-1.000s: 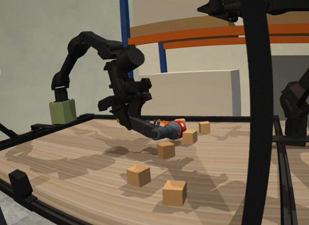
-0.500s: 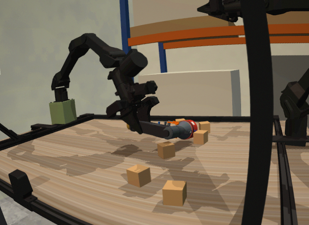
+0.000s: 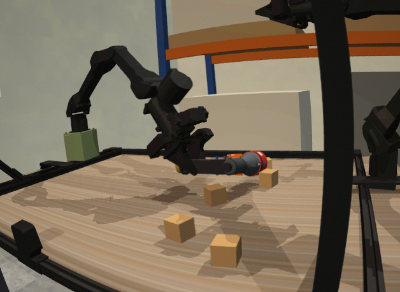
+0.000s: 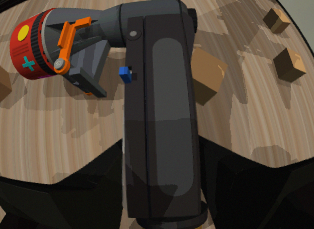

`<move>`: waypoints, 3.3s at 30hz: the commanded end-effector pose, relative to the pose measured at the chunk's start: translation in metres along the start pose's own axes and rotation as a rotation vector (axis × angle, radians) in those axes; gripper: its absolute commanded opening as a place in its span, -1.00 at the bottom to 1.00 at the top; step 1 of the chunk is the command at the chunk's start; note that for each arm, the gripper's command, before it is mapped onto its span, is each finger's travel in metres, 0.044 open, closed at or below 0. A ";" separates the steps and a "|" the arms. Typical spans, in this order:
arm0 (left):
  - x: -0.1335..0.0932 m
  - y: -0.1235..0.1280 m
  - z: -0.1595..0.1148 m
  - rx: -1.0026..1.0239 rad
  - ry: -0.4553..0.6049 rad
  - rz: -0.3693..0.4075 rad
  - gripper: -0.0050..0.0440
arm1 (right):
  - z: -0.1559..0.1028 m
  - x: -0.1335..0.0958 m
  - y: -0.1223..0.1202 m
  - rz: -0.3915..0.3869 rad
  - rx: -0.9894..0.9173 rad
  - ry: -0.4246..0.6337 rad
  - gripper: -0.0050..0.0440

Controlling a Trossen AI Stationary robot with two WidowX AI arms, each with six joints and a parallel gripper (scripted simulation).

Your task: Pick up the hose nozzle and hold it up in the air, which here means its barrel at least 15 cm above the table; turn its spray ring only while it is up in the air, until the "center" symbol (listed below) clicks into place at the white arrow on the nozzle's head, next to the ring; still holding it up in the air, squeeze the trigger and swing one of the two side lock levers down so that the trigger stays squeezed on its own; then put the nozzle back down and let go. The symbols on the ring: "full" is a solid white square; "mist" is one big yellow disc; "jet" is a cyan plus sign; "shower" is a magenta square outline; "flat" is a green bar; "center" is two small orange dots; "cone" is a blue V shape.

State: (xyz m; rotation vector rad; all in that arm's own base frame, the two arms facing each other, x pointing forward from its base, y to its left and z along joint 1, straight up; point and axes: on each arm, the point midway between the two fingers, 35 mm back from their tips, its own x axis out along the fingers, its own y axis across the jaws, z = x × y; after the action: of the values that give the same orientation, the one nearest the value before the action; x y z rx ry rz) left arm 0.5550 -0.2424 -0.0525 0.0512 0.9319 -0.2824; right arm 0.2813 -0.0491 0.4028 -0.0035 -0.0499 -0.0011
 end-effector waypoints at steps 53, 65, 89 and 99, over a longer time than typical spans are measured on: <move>-0.036 0.054 0.038 0.036 -0.655 0.033 -0.80 | 0.000 0.000 0.000 0.001 0.004 0.000 0.84; -0.061 0.067 0.036 0.044 -0.808 0.056 -0.80 | 0.000 0.000 0.000 0.001 0.004 0.000 0.84; -0.087 0.077 0.032 0.051 -0.929 0.078 -0.80 | 0.000 0.000 0.000 0.001 0.004 0.000 0.84; -0.087 0.077 0.032 0.051 -0.929 0.078 -0.80 | 0.000 0.000 0.000 0.001 0.004 0.000 0.84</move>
State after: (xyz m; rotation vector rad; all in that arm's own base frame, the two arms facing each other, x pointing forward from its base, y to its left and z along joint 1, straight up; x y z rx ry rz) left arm 0.5505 -0.1543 0.0191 -0.0040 0.0283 -0.2220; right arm 0.2811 -0.0494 0.4030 -0.0036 -0.0503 -0.0020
